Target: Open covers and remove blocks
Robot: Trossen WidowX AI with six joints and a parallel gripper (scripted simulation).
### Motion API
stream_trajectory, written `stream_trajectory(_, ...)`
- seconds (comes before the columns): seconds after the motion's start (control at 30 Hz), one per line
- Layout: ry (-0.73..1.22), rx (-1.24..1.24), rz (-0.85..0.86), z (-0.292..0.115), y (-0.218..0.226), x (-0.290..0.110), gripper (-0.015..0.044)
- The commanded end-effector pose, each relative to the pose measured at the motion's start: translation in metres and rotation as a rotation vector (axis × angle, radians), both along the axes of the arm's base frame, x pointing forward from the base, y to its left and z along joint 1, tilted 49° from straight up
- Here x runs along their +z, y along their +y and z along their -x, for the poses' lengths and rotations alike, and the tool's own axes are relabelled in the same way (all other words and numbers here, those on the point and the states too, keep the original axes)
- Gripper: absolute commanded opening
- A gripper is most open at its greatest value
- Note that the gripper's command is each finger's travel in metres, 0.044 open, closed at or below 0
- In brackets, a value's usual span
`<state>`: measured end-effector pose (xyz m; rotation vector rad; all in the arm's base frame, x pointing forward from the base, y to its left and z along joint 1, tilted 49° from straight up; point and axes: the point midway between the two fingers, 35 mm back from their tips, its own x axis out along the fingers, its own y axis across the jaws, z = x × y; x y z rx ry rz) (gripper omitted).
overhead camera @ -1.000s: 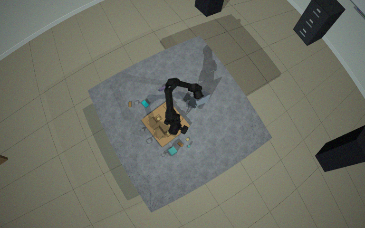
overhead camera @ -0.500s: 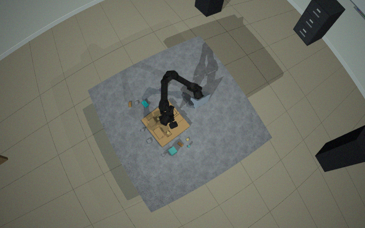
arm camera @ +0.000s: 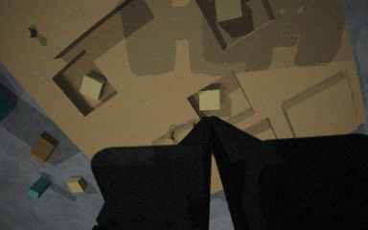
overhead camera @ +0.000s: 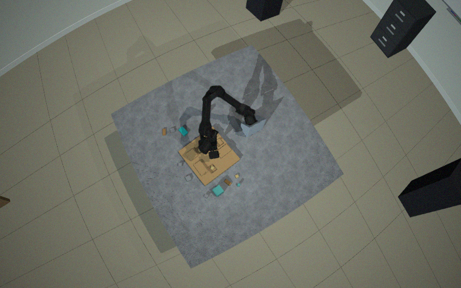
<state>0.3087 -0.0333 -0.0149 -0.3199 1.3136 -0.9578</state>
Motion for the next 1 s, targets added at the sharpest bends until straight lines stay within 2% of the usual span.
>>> stream_trajectory(0.0, 0.006, -0.005, 0.007, 0.004, -0.013, -0.009, 0.0)
stream_trajectory(0.23, 0.007, -0.005, 0.01, 0.008, -0.036, -0.028, 0.0)
stream_trajectory(0.97, 0.007, -0.005, 0.011, 0.01, -0.046, -0.036, 0.0)
